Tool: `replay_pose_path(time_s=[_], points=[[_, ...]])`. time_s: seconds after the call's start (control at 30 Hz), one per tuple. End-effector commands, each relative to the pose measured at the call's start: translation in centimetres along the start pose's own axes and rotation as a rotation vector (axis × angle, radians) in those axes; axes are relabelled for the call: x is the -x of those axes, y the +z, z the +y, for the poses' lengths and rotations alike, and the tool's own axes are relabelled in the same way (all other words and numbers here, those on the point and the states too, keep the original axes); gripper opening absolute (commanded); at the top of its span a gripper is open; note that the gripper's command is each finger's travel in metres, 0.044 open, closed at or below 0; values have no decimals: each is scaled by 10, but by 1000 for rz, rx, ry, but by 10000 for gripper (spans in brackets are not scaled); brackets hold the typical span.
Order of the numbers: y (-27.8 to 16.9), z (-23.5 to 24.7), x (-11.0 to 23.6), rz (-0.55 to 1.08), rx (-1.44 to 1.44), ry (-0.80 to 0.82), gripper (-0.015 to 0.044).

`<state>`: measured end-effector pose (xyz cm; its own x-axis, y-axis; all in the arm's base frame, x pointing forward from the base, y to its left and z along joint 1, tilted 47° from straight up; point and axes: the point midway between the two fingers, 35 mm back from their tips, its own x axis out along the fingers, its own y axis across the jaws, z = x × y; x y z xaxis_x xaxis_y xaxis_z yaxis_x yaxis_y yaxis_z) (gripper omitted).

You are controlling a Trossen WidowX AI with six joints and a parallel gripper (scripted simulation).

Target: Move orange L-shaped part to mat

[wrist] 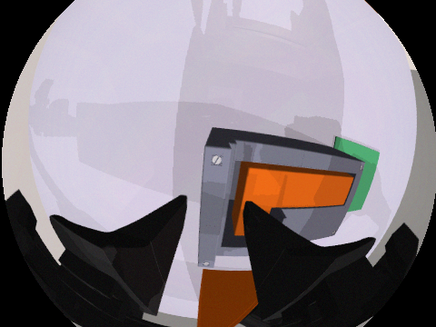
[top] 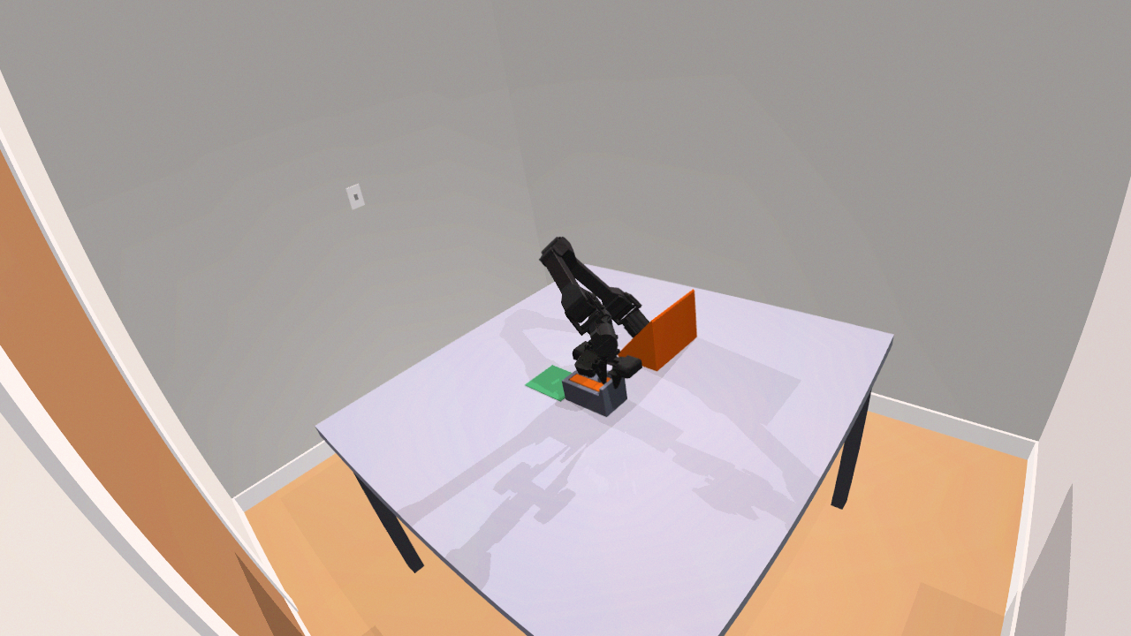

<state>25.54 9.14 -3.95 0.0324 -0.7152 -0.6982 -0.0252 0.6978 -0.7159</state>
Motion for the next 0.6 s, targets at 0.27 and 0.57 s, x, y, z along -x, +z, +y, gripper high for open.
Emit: replay_pose_path(time_s=[0.27,0.57], points=[[0,-1,-18,1,5,-6,180],[-1,-1,-33,1,5,-7,180]])
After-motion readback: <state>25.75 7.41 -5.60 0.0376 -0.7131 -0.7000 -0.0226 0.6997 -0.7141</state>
